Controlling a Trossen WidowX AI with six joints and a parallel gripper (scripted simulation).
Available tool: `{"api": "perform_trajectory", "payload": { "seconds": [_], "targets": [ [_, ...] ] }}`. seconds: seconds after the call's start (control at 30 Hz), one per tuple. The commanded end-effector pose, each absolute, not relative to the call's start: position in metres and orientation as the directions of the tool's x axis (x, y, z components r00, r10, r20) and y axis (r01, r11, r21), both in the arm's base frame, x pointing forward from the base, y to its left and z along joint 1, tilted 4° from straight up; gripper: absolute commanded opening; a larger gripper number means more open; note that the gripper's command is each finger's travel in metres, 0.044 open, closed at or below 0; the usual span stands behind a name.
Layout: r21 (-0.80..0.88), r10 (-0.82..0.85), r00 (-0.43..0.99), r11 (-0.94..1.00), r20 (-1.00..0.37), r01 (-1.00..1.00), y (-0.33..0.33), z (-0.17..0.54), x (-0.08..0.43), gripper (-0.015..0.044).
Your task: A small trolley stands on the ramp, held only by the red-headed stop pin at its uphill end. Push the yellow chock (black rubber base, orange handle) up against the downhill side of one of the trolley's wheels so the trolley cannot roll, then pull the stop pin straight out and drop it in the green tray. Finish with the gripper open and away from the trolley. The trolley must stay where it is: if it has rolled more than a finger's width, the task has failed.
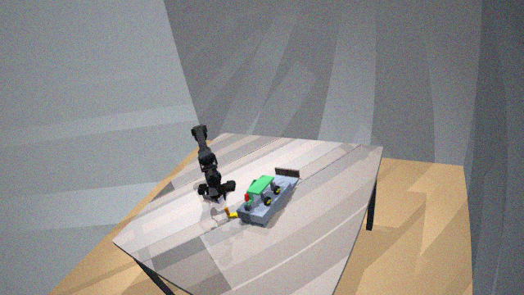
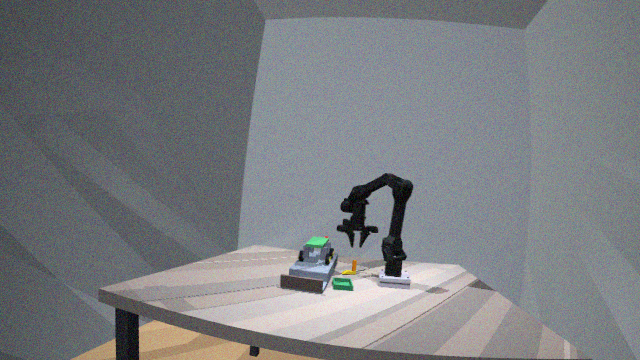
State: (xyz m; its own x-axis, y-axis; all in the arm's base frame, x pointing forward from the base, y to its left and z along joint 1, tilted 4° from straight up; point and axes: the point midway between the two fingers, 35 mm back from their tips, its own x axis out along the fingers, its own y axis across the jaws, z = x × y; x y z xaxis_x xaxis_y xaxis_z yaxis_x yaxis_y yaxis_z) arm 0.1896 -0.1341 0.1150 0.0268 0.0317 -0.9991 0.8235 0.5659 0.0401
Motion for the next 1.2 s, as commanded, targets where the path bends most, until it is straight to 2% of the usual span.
{"api": "perform_trajectory", "payload": {
  "seconds": [0.0, 0.5, 1.17],
  "targets": [
    [0.059, 0.051, 0.038, 0.539, -0.998, 0.840, -0.128, 0.117, 0.189, 0.0190],
    [0.059, 0.051, 0.038, 0.539, -0.998, 0.840, -0.126, 0.072, 0.191, 0.0190],
    [0.059, 0.051, 0.038, 0.539, -0.998, 0.840, -0.125, 0.047, 0.192, 0.0190]
  ]
}}
